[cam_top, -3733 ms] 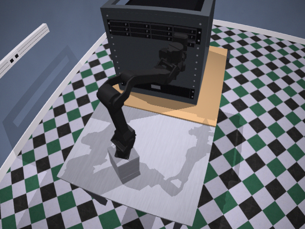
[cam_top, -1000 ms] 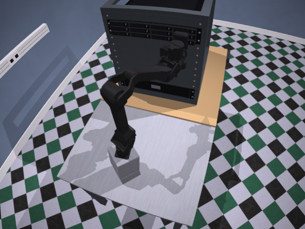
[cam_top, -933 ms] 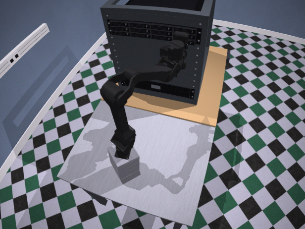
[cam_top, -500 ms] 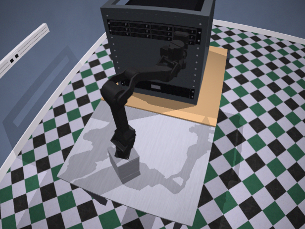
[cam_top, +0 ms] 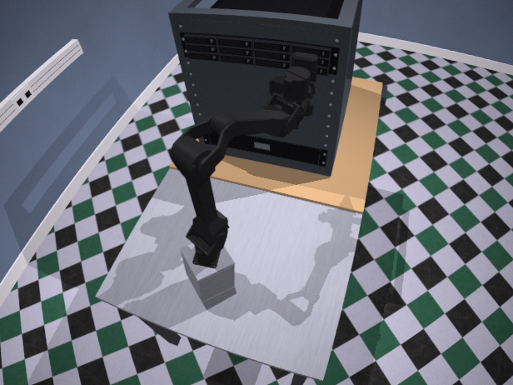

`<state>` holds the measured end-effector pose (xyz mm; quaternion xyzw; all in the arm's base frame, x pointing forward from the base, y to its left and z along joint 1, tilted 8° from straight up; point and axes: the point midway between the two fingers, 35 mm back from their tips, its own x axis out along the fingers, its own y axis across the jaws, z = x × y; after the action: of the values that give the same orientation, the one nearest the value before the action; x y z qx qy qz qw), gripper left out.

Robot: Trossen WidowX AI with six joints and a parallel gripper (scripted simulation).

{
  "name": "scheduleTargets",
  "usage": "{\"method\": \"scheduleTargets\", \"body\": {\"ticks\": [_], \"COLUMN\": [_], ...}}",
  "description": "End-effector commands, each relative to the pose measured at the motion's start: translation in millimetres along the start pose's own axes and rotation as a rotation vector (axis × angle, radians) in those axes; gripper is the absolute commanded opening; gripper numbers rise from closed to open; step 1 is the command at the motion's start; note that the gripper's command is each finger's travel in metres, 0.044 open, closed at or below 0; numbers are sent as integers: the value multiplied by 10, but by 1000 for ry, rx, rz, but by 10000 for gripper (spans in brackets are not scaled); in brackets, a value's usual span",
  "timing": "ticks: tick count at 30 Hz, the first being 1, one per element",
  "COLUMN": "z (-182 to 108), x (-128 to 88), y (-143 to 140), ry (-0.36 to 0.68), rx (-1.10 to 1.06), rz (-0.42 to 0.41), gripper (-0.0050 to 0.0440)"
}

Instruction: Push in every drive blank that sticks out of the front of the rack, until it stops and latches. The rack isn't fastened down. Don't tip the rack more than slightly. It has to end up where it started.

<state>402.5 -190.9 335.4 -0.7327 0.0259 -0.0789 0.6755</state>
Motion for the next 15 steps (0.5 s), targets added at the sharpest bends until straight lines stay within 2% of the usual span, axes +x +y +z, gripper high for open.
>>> {"method": "scheduleTargets", "body": {"ticks": [1,15], "z": [-16,-17], "x": [31,44], "y": [-108,-107], "ry": [7,7], "rx": [-14,-14], "rz": [-22,-22], "gripper": [-50,-50]}}
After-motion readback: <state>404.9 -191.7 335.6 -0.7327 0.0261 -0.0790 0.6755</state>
